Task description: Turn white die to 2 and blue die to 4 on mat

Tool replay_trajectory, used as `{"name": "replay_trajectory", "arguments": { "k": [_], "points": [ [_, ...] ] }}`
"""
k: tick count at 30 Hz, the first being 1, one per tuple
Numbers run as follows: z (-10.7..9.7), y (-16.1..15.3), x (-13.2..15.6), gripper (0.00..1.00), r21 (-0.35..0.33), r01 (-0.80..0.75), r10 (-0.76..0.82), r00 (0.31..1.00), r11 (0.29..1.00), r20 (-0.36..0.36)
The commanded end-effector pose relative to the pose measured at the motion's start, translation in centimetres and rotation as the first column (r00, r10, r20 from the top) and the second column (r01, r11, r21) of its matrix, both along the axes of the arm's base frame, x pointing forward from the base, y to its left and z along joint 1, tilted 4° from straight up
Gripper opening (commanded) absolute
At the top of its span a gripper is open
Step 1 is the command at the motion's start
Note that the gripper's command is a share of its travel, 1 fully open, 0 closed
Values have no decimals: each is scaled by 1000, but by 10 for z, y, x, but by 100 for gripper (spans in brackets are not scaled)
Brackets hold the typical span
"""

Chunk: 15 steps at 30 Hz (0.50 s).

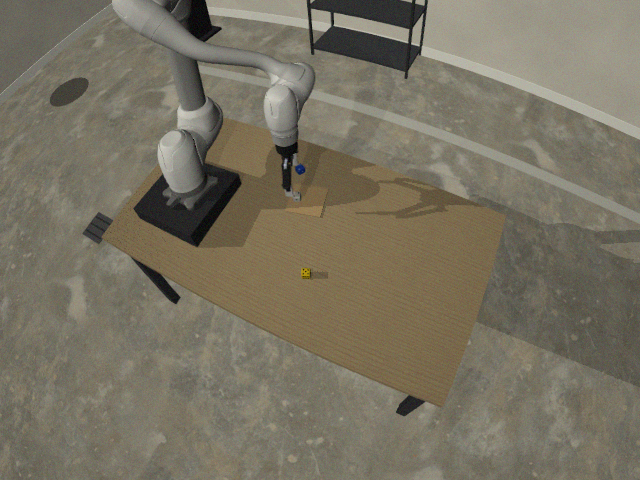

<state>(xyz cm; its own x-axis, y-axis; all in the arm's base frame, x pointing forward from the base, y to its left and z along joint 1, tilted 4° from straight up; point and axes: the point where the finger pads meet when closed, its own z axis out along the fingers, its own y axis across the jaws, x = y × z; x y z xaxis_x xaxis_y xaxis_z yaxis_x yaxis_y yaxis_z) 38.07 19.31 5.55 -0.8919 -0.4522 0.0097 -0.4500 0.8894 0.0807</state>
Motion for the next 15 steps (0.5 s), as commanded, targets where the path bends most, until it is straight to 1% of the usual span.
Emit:
{"name": "replay_trajectory", "arguments": {
  "k": [1, 2, 3, 4, 7, 10, 11, 12, 14, 15],
  "points": [
    [2, -1, 2, 100, -3, -3, 3, 1000, 1000, 5],
    [2, 4, 1, 100, -2, -31, 31, 999, 1000, 7],
    [3, 15, -3, 100, 0, -92, 92, 996, 996, 11],
    [3, 32, -8, 100, 2, -185, 185, 983, 983, 18],
    [3, 52, -17, 100, 5, -298, 297, 954, 955, 26],
    [3, 52, -17, 100, 5, -298, 298, 954, 954, 26],
    [4, 73, -26, 100, 7, -409, 409, 912, 912, 35],
    [4, 74, -27, 100, 7, -414, 414, 910, 910, 35],
    [4, 91, -36, 100, 7, -503, 502, 864, 864, 43],
    [4, 94, -37, 100, 8, -517, 517, 855, 856, 44]
  ]
}}
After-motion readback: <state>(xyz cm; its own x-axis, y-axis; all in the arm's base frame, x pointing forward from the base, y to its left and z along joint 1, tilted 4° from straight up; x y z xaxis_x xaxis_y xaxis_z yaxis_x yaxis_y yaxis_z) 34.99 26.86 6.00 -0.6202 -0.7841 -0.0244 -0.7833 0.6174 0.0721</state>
